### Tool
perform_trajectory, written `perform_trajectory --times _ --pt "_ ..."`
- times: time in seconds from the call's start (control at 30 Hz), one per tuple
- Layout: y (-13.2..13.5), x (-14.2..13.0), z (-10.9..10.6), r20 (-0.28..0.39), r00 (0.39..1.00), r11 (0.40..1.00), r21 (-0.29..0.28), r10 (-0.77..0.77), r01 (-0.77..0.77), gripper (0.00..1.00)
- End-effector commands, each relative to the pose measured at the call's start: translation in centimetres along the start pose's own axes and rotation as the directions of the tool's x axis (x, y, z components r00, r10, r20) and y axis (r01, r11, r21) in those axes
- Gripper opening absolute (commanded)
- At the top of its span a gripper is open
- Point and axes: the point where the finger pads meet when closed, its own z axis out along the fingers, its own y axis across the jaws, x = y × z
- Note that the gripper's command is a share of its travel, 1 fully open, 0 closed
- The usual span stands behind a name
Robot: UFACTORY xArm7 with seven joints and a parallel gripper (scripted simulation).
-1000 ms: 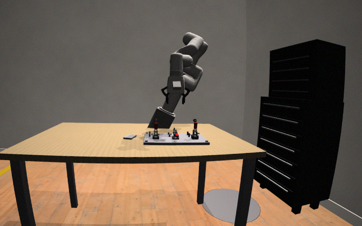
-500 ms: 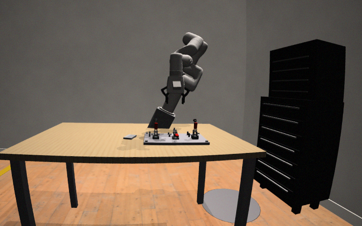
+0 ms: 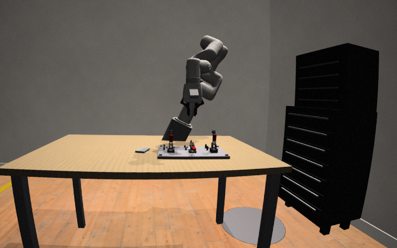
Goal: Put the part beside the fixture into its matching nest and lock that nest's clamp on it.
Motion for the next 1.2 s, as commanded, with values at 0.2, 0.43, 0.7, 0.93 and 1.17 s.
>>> perform_trajectory --times 0.2,0.43,0.7,0.93,1.17 --pt "0.04 0.13 -0.15 -0.004 1.0 1.0 -0.001 0.0 0.0 0.0" --pt "0.04 0.13 -0.15 -0.004 1.0 1.0 -0.001 0.0 0.0 0.0" --pt "0.04 0.13 -0.15 -0.004 1.0 1.0 -0.001 0.0 0.0 0.0" --pt "0.04 0.13 -0.15 -0.004 1.0 1.0 -0.001 0.0 0.0 1.0" --pt "0.04 0.13 -0.15 -0.004 1.0 1.0 -0.001 0.0 0.0 1.0"
